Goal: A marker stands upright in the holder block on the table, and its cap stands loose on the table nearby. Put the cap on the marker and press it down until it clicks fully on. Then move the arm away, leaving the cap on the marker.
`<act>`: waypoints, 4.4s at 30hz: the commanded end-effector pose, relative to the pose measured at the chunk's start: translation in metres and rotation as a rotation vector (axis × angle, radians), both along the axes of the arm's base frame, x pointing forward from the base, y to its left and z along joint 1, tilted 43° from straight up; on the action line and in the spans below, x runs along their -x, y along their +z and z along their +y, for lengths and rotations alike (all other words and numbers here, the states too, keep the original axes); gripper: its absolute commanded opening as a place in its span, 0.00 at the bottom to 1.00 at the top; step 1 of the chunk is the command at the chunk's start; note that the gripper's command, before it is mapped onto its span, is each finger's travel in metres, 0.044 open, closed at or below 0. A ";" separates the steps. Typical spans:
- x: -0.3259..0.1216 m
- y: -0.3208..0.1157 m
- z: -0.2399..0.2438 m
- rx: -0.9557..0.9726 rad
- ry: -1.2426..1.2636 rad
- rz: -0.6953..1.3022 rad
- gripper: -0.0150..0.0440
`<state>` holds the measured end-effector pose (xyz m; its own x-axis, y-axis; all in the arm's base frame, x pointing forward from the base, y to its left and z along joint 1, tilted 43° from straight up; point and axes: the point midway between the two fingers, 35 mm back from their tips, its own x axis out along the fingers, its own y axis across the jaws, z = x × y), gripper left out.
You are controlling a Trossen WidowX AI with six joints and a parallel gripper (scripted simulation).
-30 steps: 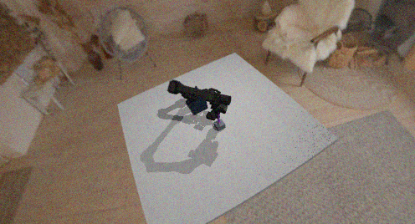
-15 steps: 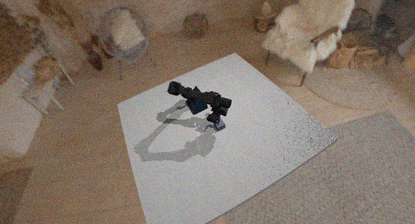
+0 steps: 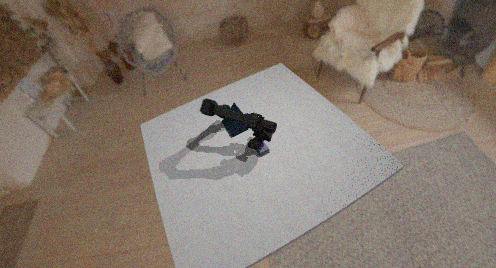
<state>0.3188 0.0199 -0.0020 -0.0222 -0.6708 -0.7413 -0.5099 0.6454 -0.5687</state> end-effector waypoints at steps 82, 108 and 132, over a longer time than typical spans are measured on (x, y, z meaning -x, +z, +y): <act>-0.001 0.030 0.028 0.013 -0.452 -0.413 0.25; -0.005 0.061 0.059 0.007 -0.454 -0.414 0.25; -0.002 0.086 0.080 0.009 -0.453 -0.413 1.00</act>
<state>0.3217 0.0992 0.0838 -0.0158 -0.6692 -0.7429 0.0756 0.7401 -0.6683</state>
